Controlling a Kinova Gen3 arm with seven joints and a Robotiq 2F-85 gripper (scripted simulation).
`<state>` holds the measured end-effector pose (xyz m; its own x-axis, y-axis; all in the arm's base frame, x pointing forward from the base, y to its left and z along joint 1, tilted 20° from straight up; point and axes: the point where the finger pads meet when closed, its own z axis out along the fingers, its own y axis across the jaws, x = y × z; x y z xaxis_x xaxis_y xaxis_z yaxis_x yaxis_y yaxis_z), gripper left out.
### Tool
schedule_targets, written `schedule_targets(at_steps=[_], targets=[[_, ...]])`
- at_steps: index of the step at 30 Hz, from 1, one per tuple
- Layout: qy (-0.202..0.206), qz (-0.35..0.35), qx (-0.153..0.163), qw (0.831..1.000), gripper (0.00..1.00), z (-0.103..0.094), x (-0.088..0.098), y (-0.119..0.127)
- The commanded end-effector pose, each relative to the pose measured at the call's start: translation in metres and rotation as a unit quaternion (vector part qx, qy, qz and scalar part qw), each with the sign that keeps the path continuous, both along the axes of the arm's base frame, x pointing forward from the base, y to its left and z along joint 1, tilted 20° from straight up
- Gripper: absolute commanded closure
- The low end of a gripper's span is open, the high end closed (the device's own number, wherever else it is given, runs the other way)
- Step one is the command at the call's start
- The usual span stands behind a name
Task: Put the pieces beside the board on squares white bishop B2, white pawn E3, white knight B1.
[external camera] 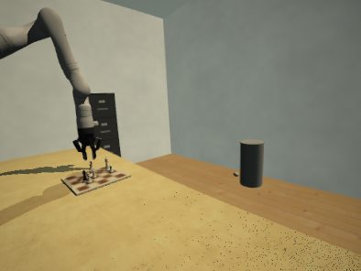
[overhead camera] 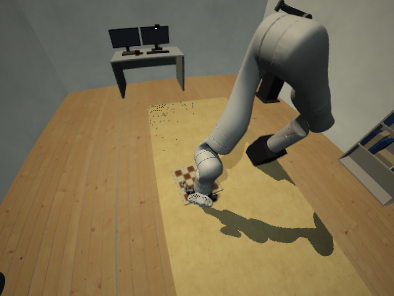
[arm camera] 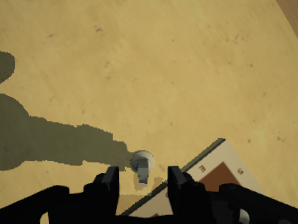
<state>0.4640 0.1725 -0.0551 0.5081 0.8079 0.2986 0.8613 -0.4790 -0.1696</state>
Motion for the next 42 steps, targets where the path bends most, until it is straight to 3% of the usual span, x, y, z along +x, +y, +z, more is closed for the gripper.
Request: schedule_targets(at_steps=[1, 16, 42], targets=[[-0.001, 0.0, 0.0, 1.0, 0.63, 0.001, 0.001, 0.0], [-0.001, 0.0, 0.0, 1.0, 0.63, -0.001, 0.001, 0.0], [-0.001, 0.0, 0.0, 1.0, 0.63, -0.032, 0.001, 0.012]])
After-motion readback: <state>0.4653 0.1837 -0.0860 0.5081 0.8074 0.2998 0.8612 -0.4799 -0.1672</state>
